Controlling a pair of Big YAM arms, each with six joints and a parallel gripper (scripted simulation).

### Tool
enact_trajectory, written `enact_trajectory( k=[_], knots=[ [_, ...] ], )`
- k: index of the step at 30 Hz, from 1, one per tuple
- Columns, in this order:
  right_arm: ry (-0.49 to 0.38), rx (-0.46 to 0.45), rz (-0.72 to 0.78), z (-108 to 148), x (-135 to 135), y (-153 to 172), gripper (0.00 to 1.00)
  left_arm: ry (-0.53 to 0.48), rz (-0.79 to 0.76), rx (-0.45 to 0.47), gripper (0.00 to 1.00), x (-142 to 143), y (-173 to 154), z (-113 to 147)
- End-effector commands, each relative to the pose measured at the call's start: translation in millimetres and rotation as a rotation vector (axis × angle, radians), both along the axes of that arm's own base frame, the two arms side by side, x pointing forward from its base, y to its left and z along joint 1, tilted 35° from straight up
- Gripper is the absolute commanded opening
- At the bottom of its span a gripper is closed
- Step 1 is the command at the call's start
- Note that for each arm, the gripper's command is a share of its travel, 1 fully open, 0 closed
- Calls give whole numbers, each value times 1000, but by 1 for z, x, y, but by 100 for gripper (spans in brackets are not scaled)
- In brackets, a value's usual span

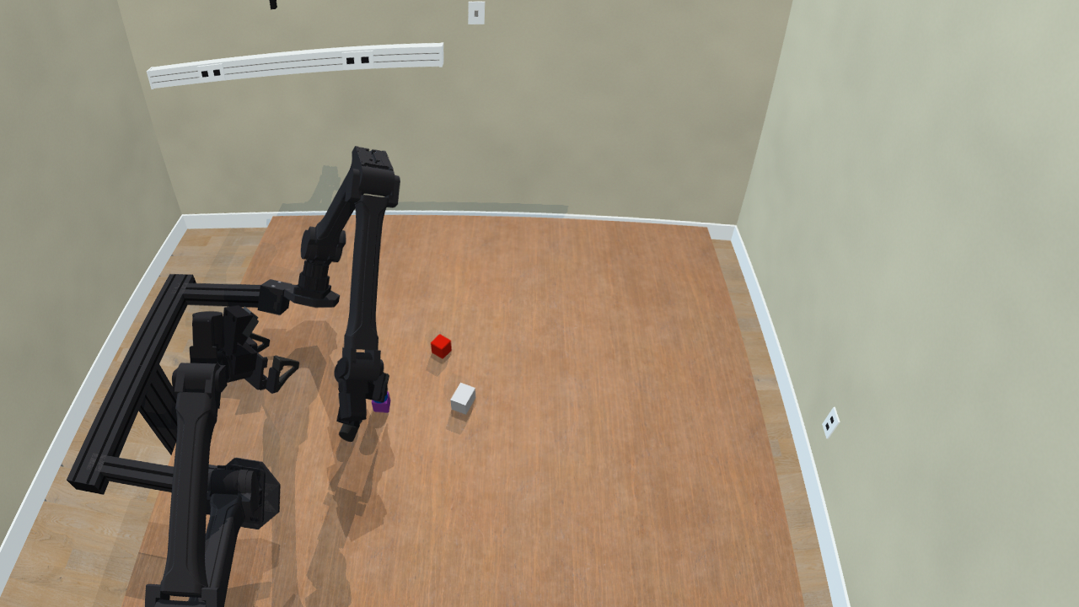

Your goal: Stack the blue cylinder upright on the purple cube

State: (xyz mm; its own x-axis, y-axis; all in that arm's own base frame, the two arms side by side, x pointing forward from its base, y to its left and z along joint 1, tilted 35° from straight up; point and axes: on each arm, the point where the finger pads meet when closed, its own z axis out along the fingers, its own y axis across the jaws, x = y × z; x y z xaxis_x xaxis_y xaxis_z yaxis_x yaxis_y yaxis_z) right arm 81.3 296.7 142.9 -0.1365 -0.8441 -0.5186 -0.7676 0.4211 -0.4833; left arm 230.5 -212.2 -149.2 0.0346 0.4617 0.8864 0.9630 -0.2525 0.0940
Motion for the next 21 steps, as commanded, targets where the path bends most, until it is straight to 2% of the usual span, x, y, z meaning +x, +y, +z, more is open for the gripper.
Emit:
enact_trajectory(
  k=[1,3,6,7,11,14,15,17,21],
  knots=[
    [4,31,-8,13,-1,12,100,-36,-13,-46,64,3,-30,13],
    [4,31,-8,13,-1,12,100,-37,-14,-46,64,2,-32,13],
    [4,31,-8,13,-1,12,100,-36,-13,-49,98,0,-40,18],
    [4,31,-8,13,-1,12,100,-36,-13,-49,100,-2,-44,20],
    [4,31,-8,13,-1,12,100,-33,-13,-50,100,-10,-68,34],
    [4,31,-8,13,-1,12,100,-33,-13,-50,100,-12,-72,36],
    [4,31,-8,13,-1,12,100,-24,-13,-28,100,-14,-71,31],
    [4,31,-8,13,-1,12,100,5,11,27,100,-8,-47,22],
    [4,31,-8,13,-1,12,100,13,12,38,100,-5,-39,16]
  ],
)
